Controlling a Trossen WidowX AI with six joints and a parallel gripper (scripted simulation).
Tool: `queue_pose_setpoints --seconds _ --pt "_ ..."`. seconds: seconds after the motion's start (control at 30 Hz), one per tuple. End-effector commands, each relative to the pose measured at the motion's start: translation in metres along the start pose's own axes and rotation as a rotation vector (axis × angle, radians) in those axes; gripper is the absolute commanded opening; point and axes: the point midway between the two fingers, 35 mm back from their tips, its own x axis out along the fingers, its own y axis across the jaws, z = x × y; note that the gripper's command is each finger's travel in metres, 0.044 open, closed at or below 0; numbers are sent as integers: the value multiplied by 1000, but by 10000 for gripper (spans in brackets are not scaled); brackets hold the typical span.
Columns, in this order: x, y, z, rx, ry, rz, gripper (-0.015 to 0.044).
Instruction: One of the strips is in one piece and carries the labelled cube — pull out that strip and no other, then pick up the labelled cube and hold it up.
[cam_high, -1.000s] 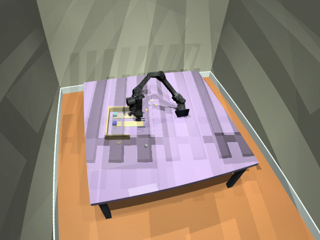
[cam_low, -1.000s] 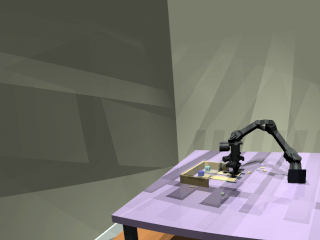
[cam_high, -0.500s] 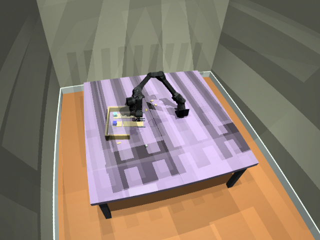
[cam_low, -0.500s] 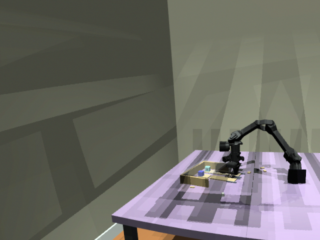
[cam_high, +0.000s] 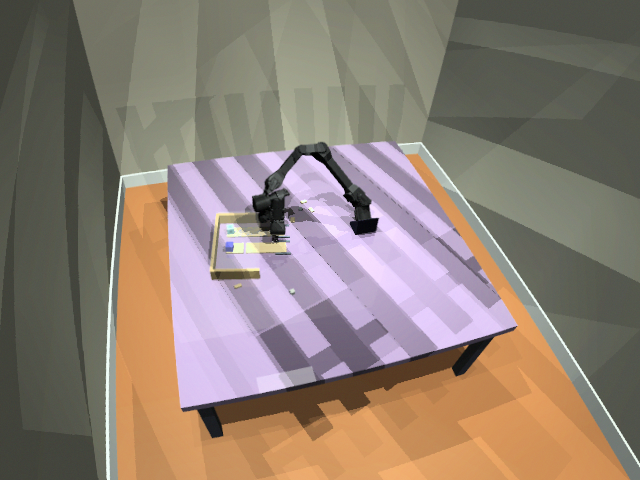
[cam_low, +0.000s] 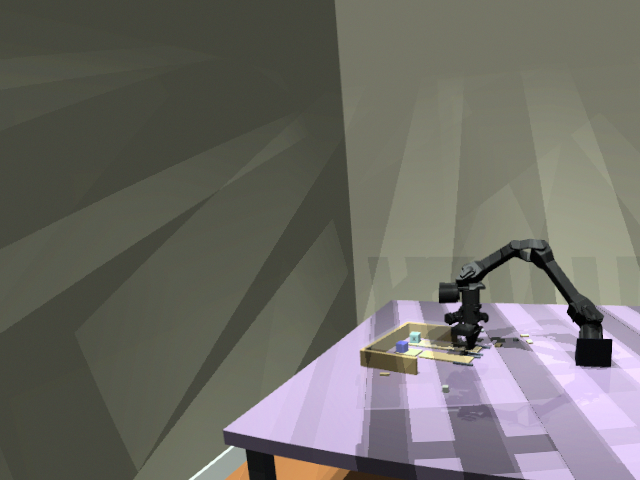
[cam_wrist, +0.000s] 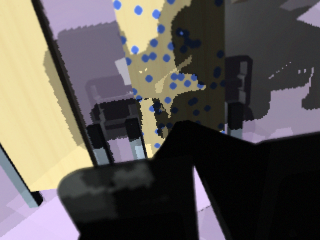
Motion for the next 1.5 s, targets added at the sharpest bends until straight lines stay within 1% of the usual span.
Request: queue_pose_setpoints --seconds 0.0,0.87,1.47 --pt "3 -1 -1 -6 5 -5 0" --pt "5 0 0 -6 5 -5 0" --pt "6 1 -27 -7 6 -5 0"
